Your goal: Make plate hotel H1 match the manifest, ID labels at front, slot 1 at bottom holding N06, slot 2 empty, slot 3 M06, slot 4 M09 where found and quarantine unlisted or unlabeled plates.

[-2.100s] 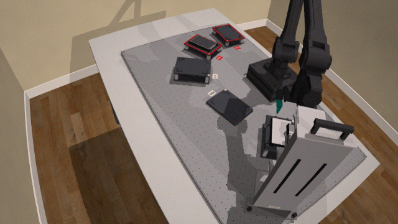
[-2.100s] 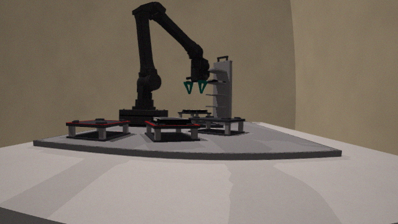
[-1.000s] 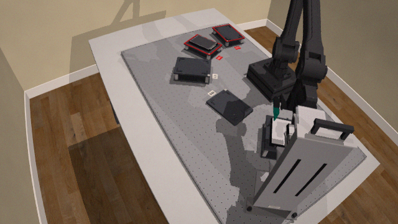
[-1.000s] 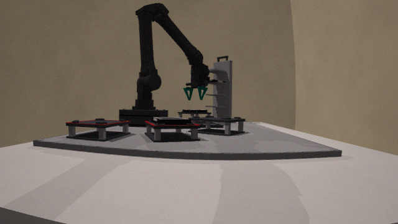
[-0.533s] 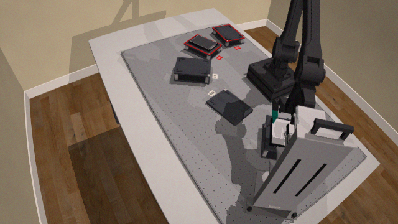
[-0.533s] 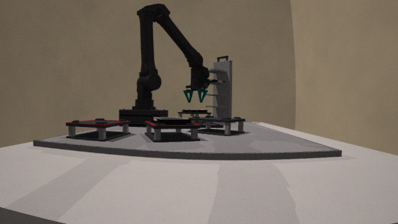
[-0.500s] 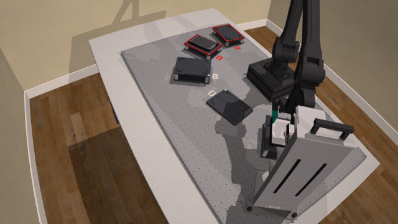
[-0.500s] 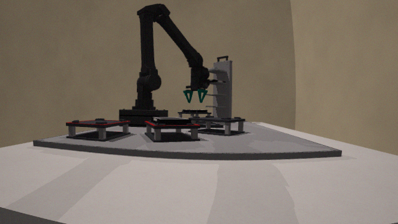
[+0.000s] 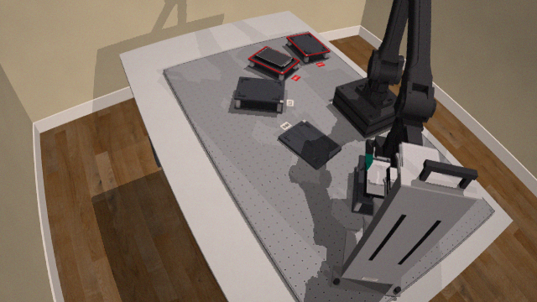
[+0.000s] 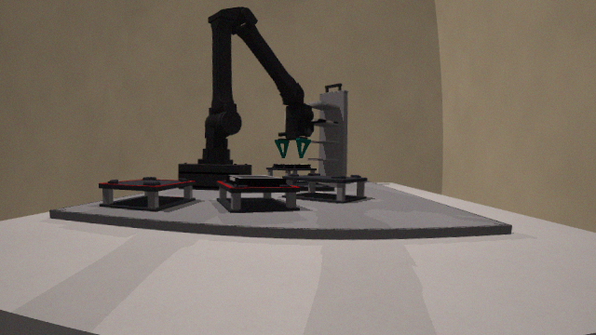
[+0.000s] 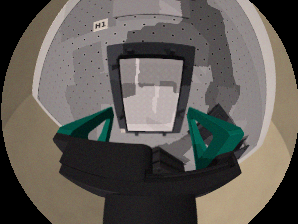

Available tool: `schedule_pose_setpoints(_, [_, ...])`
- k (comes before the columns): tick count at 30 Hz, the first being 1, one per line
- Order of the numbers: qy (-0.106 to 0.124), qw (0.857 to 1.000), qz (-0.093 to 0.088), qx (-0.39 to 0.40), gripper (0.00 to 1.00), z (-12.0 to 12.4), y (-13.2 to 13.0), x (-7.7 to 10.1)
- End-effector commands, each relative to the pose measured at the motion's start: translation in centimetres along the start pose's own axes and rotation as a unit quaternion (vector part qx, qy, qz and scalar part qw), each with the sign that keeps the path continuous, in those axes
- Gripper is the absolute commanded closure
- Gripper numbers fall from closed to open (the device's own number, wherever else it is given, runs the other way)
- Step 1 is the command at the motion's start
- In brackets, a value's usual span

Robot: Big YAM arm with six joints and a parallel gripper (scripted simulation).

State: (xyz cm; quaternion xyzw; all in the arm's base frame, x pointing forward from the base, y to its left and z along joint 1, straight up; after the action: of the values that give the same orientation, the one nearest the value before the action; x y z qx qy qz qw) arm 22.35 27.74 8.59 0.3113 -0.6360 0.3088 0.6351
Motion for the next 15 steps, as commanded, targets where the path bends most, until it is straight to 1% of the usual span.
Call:
schedule_pose_setpoints(1, [-0.006,1.000,0.000,-0.006,0.00,-0.4,0.0,-0.5])
schedule_pose_setpoints(4, [-0.006,1.000,0.000,-0.006,0.00,-0.4,0.0,-0.9])
schedule_pose_setpoints(6, [-0.011,1.000,0.000,-0.006,0.00,-0.8,0.0,-0.8])
schedule_pose_setpoints(10, [-0.006,1.000,0.000,-0.006,0.00,-0.4,0.0,-1.7])
schedule_pose_setpoints(12, [-0.011,1.000,0.000,-0.006,0.00,-0.9,0.0,-1.6])
schedule_pose_setpoints(14, [-0.011,1.000,0.000,-0.006,0.00,-0.9,0.0,-1.6])
schedule_pose_setpoints(15, [-0.018,1.000,0.000,-0.006,0.00,-1.0,0.0,-1.3])
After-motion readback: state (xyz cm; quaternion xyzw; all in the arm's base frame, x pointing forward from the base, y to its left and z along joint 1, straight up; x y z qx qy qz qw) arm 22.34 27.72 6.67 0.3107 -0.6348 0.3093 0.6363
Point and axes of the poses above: the point where the finger pads meet when closed, its own x axis back along the fingers, its own y axis across the jaws, z = x × y, the point moved 5 cm from there along x, back along the fingers, and after that the axes turned 3 degrees about x, right-handed, at the moved point
